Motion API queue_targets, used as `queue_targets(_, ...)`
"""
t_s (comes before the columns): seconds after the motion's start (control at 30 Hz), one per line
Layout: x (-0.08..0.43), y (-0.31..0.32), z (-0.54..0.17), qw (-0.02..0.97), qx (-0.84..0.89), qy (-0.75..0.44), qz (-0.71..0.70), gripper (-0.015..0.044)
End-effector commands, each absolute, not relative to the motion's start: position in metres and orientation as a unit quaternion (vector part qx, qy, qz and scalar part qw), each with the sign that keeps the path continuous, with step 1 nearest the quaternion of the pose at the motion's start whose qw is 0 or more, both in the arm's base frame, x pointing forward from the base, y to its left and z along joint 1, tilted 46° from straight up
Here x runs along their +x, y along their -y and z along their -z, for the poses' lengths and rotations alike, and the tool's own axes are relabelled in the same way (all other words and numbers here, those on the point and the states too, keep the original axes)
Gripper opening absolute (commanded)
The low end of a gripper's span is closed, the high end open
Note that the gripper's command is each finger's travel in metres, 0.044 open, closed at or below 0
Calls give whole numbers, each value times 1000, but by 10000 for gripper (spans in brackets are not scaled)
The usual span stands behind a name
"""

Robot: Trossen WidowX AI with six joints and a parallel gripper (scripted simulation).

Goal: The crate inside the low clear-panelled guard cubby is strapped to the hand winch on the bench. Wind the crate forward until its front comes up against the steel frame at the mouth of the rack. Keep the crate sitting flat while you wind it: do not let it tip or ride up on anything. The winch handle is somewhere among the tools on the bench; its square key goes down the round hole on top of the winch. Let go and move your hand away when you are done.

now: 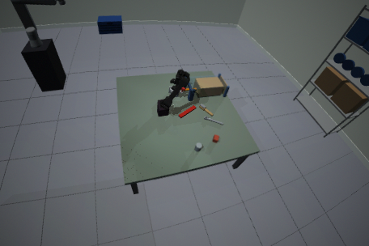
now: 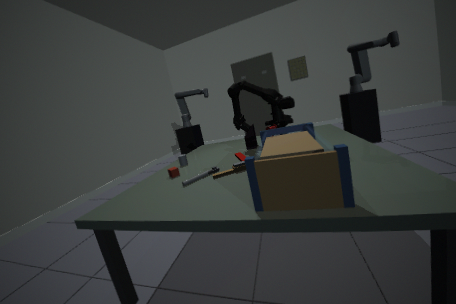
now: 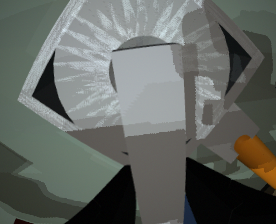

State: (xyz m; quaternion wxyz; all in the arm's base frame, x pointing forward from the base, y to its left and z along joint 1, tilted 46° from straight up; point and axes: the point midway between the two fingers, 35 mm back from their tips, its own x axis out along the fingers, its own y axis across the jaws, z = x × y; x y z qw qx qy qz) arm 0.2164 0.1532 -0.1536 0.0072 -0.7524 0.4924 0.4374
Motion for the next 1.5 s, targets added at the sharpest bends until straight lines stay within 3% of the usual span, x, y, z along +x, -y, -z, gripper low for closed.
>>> queue_targets(0.0, 216, -152, 155, 4, -752, -490, -441, 0)
queue_targets(0.13, 217, -151, 157, 5, -752, -490, -440, 0)
queue_targets(0.7, 217, -152, 155, 5, -752, -491, -439, 440)
queue_targets(0.9, 218, -171, 142, 9, -747, -492, -446, 440)
queue_targets(1.17, 209, -242, 65, 21, -724, -501, -473, 440)
queue_targets(1.3, 211, -244, 67, 27, -733, -489, -473, 440)
queue_targets(1.47, 211, -247, 64, 21, -724, -501, -474, 309)
